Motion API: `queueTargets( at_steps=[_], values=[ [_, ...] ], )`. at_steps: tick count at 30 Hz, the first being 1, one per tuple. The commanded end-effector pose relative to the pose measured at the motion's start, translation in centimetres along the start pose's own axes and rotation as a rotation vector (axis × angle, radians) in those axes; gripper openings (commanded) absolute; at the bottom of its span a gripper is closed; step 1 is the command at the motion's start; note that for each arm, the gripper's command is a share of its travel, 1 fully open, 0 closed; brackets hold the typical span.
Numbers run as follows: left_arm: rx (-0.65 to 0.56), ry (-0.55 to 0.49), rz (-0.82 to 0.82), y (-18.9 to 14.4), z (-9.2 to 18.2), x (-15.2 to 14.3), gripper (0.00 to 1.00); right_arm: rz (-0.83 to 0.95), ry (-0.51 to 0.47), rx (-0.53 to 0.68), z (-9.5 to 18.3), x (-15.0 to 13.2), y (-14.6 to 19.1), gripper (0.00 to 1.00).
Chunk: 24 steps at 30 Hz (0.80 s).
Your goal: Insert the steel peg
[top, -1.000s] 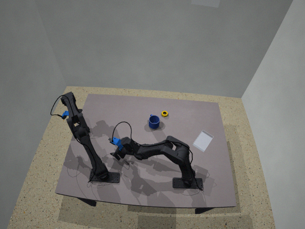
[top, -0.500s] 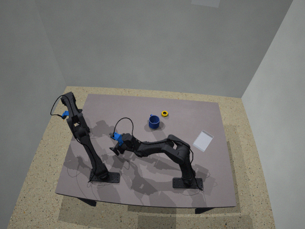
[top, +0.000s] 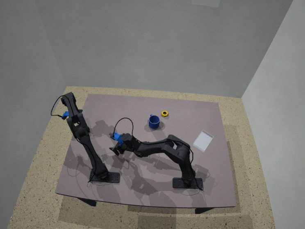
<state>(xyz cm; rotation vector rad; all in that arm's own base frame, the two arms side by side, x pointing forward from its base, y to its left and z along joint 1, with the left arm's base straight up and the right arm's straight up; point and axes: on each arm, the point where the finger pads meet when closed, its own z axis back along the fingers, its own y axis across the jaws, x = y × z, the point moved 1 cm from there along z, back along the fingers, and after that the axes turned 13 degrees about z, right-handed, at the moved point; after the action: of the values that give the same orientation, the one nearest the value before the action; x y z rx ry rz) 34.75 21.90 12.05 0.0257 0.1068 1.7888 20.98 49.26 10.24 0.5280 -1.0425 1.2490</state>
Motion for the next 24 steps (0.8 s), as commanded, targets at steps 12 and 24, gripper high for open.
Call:
queueTargets(
  at_steps=[12,24],
  values=[
    [0.014,-0.022,0.014,0.0,-0.9,0.4,0.0,-0.005,-0.065,-0.019,0.7,2.7,-0.9,1.0],
    [0.004,-0.026,0.012,-0.3,-0.1,0.4,0.0,-0.005,-0.065,-0.019,0.7,2.7,-0.9,1.0]
  ],
)
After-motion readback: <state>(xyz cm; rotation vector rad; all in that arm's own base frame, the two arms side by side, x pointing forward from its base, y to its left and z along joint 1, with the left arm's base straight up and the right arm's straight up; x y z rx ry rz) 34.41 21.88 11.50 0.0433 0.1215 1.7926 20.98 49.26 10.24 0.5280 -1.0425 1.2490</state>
